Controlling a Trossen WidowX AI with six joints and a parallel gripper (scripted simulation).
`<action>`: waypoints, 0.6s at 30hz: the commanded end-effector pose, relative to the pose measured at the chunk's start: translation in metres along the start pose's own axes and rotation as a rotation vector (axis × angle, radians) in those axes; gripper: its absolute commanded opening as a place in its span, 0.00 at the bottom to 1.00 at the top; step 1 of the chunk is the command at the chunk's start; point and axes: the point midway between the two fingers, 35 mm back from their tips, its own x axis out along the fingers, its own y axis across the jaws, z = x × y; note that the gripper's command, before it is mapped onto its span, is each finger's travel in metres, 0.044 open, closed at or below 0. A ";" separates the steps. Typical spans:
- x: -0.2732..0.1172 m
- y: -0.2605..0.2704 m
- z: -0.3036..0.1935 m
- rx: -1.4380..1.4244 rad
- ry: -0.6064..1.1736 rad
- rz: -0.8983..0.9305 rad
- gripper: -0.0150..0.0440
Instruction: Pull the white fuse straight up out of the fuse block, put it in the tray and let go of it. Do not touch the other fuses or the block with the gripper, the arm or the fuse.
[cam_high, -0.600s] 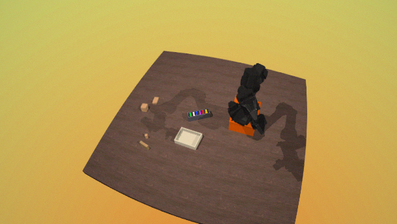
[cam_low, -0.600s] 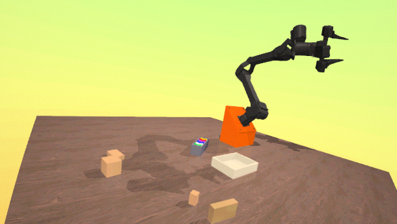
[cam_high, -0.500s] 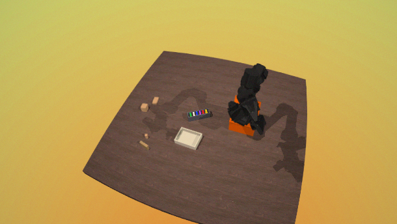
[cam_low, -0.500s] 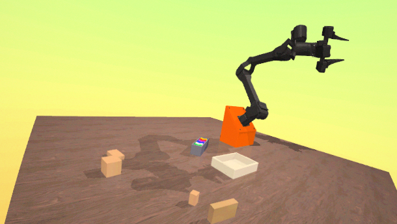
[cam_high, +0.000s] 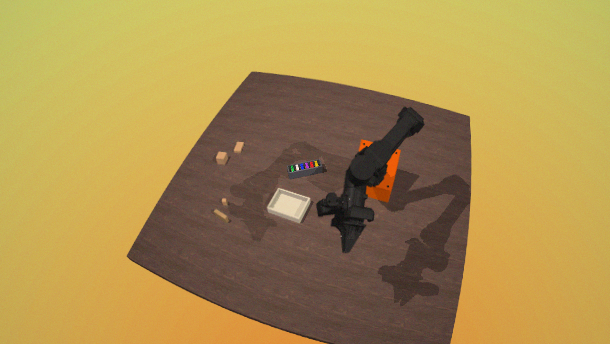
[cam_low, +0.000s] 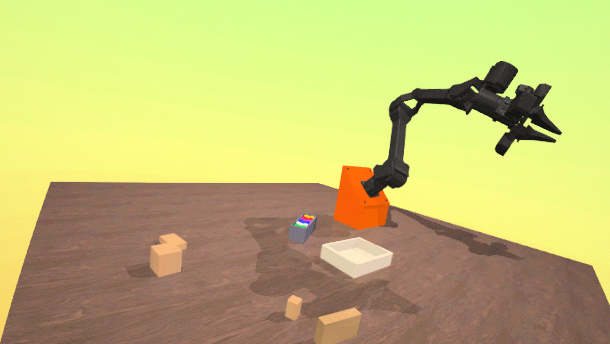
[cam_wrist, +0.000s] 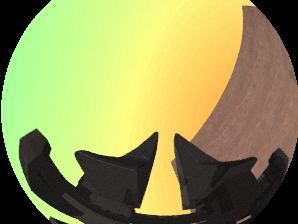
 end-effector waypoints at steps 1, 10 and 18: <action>0.019 -0.039 0.021 -0.166 -0.029 -0.142 0.38; 0.033 -0.142 0.088 -0.596 -0.006 -0.509 0.38; 0.013 -0.213 0.129 -0.826 0.121 -0.734 0.38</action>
